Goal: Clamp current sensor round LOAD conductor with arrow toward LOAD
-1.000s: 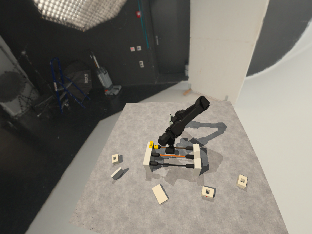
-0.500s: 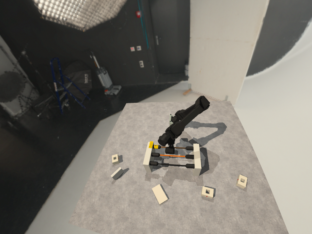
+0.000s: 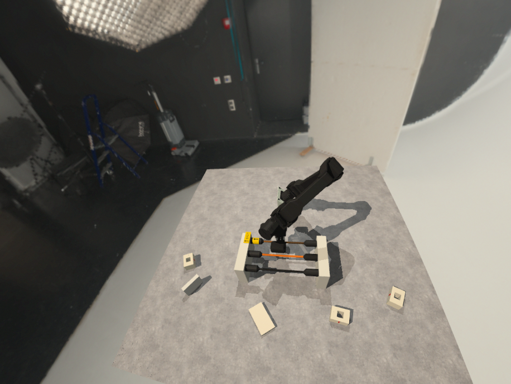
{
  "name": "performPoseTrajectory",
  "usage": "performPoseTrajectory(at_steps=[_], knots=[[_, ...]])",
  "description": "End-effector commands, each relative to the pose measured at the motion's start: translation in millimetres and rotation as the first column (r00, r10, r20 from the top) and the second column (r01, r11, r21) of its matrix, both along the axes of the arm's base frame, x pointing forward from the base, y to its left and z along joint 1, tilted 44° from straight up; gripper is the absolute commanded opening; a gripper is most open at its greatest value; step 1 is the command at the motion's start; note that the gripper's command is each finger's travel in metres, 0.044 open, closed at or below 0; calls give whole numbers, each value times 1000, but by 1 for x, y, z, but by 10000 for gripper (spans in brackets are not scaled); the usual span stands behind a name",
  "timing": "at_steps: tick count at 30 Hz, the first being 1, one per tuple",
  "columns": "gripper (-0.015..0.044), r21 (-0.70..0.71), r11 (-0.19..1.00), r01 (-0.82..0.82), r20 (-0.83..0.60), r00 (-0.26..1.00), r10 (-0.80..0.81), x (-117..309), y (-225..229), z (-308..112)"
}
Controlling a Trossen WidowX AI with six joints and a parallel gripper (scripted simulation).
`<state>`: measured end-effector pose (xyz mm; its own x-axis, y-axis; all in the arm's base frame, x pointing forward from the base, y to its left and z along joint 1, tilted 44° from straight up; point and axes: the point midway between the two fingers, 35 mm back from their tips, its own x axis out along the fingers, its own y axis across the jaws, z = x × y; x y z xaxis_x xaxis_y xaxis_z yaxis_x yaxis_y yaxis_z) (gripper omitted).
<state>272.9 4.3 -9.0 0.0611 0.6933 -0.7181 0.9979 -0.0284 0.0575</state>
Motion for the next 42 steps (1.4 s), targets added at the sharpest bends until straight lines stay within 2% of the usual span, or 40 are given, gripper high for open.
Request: performPoseTrajectory(at_steps=[1, 7, 17, 25, 42], knots=[[287, 0, 1000, -1, 0, 1000, 1, 0, 0, 0], [440, 0, 1000, -1, 0, 1000, 1, 0, 0, 0], [440, -3, 1000, -4, -3, 1000, 4, 2, -6, 5], [440, -6, 999, -54, -48, 997, 53, 4, -69, 75], [440, -5, 998, -55, -49, 997, 55, 3, -70, 76]])
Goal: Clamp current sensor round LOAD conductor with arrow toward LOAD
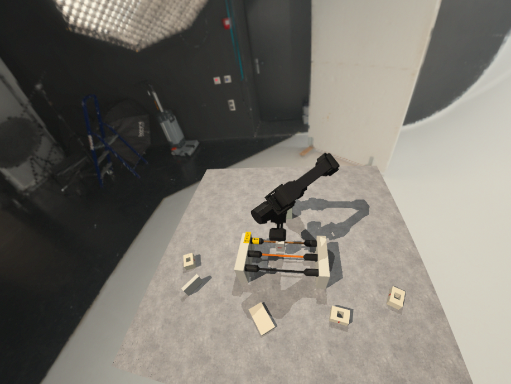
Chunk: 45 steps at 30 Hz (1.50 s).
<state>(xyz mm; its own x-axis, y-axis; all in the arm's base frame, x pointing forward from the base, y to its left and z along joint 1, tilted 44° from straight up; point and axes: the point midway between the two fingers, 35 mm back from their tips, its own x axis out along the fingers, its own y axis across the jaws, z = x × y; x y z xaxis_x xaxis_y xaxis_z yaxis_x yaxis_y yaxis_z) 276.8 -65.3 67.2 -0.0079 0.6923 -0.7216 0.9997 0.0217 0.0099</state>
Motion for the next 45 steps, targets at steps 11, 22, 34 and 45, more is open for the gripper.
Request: performPoseTrajectory(at_steps=[11, 22, 34, 45], knots=[[440, -3, 1000, -5, -1, 1000, 5, -1, -1, 0], [440, -3, 1000, -5, -1, 1000, 5, -1, -1, 0], [440, 50, 985, -163, 279, 950, 142, -18, -18, -17], [440, -181, 912, -369, 845, 415, 336, -65, -46, -49]])
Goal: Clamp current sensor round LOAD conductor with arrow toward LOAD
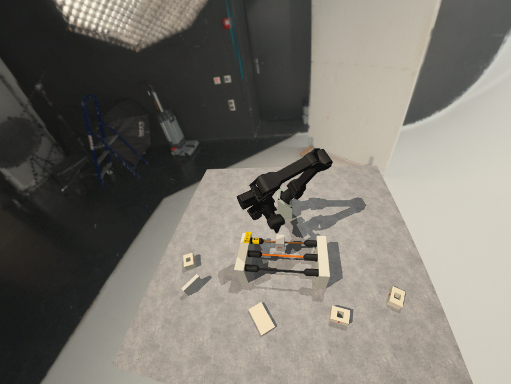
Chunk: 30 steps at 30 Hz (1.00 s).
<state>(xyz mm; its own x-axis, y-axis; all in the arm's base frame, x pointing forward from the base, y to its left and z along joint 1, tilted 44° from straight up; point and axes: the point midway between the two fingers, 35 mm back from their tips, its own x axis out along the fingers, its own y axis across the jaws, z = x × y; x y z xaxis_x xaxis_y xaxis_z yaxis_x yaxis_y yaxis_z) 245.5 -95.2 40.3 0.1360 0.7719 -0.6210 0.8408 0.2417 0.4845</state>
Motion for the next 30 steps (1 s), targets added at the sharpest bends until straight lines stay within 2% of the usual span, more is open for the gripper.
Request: performPoseTrajectory(at_steps=[1, 8, 14, 23, 30], knots=[[440, -77, 987, -139, 588, 794, 157, -38, -18, -24], [440, -176, 978, -109, 768, 607, 206, -55, -22, -33], [440, -287, 956, -52, 862, 421, 282, -68, -24, -37], [440, -484, 873, 58, 871, 132, 474, -81, -25, -41], [440, -498, 865, 67, 865, 112, 489, -82, -25, -41]])
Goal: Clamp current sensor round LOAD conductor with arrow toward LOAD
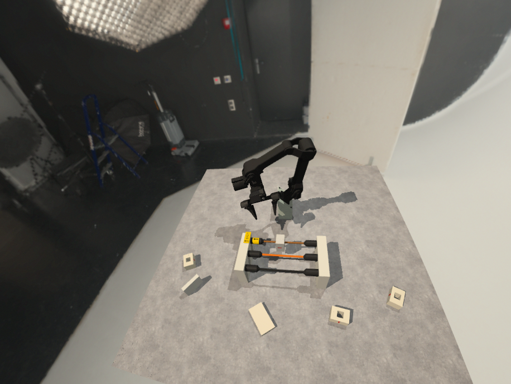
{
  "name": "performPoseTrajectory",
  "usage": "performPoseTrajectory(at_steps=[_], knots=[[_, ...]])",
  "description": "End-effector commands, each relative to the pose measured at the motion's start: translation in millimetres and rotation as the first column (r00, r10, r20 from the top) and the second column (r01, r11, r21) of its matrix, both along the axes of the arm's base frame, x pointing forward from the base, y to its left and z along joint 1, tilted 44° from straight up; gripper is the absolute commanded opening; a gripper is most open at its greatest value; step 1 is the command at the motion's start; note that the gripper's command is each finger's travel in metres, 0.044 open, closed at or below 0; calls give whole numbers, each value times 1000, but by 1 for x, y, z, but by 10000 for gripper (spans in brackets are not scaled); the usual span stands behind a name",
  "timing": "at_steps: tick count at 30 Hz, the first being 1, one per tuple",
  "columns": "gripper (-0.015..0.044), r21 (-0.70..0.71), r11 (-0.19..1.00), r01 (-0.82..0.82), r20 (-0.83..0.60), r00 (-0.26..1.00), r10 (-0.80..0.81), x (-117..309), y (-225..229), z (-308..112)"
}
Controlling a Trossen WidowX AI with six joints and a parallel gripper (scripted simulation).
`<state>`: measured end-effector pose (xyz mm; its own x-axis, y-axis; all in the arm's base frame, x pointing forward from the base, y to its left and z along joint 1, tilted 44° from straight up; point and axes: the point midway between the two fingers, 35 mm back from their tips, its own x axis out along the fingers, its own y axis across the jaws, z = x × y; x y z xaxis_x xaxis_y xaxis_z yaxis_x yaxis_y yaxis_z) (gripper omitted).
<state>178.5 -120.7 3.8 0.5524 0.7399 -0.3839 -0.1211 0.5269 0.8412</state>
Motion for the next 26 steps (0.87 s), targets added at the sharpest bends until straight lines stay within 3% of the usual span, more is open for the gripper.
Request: performPoseTrajectory(at_steps=[1, 5, 6, 21, 25, 26], knots=[[440, -186, 981, 47, 336, 942, 19, -15, 1, -5], [440, -186, 981, 47, 336, 942, 19, -15, 1, -5], [440, -97, 995, 9, 185, 983, 9, -9, 0, -3], [440, -90, 996, 8, 174, 985, 8, -8, 0, -3], [440, 28, 1000, -1, -61, 998, 3, 4, 1, 1], [440, -35, 999, 8, 85, 996, -5, -4, 0, -2]])
